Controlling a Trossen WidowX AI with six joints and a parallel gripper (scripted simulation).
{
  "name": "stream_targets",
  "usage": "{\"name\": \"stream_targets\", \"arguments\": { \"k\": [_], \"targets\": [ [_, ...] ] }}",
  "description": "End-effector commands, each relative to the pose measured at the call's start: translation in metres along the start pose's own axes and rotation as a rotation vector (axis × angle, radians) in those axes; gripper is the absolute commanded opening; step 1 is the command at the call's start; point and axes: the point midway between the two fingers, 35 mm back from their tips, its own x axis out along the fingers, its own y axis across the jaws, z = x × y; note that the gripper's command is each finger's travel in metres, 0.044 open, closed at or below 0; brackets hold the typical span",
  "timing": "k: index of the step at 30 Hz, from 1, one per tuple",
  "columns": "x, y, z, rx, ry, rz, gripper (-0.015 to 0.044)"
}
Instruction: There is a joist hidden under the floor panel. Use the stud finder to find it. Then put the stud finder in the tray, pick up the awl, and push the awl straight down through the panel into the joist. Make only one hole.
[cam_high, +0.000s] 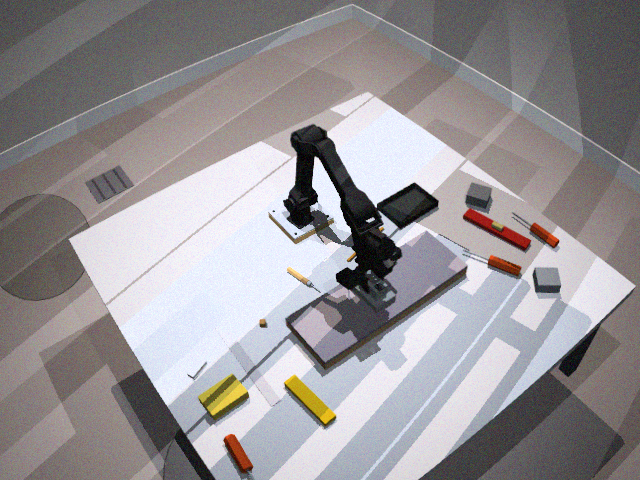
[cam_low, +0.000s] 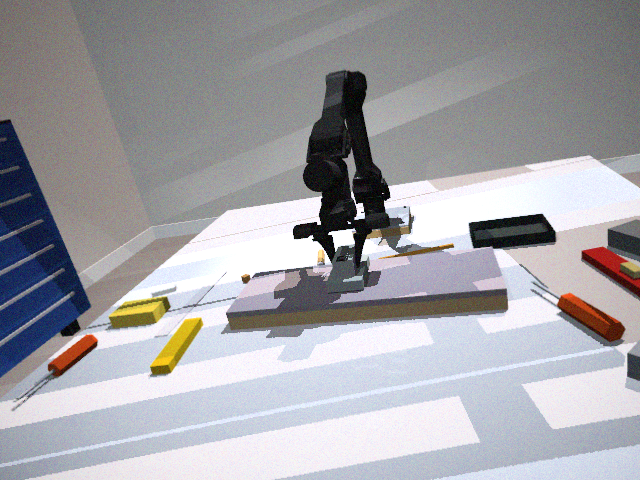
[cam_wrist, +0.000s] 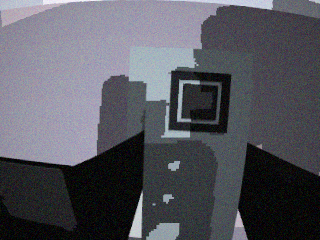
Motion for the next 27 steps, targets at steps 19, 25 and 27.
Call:
{"name": "stream_targets", "arguments": {
  "k": [19, 25, 27],
  "targets": [
    [0.000, -0.035, 0.000, 0.000, 0.001, -0.004, 0.0000],
    [0.000, -0.045, 0.000, 0.000, 0.001, -0.005, 0.0000],
    [0.000, -0.048, 0.000, 0.000, 0.001, -0.005, 0.0000]
  ]
}}
